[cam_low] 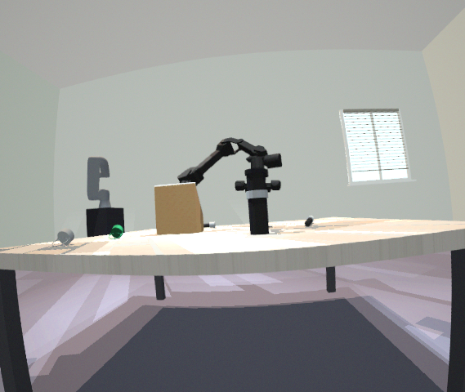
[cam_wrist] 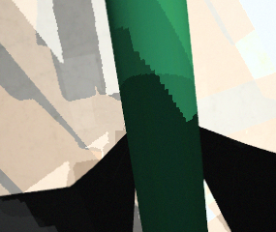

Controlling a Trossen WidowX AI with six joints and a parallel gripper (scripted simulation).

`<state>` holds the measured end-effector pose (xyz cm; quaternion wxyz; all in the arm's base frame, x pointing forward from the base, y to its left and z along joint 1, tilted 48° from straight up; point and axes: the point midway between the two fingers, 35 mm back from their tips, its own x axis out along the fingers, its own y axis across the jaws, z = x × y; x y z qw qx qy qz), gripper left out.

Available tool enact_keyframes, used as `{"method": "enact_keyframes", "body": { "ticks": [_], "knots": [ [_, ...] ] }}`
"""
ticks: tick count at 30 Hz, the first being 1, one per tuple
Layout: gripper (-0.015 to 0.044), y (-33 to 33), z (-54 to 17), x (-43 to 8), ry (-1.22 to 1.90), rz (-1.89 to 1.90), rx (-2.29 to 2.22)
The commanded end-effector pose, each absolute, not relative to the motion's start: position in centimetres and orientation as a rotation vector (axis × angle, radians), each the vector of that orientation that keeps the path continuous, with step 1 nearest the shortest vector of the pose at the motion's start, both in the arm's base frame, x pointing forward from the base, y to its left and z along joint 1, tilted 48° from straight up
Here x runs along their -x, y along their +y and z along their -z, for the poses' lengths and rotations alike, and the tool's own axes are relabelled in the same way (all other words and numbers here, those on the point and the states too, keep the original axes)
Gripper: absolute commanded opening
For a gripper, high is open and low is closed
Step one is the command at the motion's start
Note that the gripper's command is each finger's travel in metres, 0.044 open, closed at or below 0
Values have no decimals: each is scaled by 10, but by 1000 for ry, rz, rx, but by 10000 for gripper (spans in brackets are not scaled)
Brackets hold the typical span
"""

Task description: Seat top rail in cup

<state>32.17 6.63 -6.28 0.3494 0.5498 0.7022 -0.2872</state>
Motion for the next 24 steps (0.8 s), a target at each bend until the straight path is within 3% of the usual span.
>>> {"method": "enact_keyframes", "body": {
  "ticks": [1, 24],
  "knots": [
    [0, 53, 64, -326, 1792, 758, -1425],
    [0, 42, 71, -330, 1791, 758, -1424]
  ]
}}
